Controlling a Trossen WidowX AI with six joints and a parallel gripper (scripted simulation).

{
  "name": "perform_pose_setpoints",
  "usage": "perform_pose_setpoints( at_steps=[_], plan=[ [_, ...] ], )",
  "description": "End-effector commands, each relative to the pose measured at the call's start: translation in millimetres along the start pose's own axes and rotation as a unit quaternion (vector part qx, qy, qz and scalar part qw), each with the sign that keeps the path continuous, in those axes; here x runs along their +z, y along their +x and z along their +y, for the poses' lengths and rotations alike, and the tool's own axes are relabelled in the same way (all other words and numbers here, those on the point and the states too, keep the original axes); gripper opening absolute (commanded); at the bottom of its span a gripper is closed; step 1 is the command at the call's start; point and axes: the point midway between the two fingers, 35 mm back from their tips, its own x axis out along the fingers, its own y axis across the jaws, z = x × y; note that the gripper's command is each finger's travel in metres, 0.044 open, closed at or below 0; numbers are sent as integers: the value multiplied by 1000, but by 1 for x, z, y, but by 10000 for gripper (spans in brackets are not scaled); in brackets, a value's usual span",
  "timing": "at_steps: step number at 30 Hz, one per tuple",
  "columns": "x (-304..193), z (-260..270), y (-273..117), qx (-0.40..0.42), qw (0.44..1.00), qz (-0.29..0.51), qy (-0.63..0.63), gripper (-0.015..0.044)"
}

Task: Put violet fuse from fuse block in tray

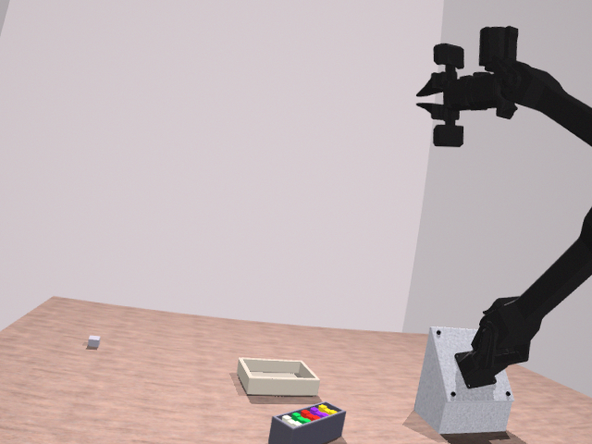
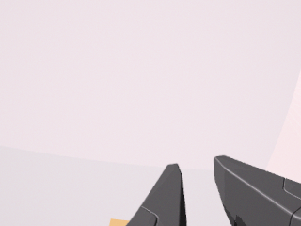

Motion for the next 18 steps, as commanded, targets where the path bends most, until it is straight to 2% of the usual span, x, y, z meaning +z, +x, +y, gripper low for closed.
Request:
perform_pose_setpoints(
  at_steps=[1,9,18],
  plan=[
    [-63,-38,21,-63,991,85,-79,69],
    [-168,-121,28,-162,930,243,-223,69],
    [-261,-232,-9,-256,791,417,-368,69]
  ],
)
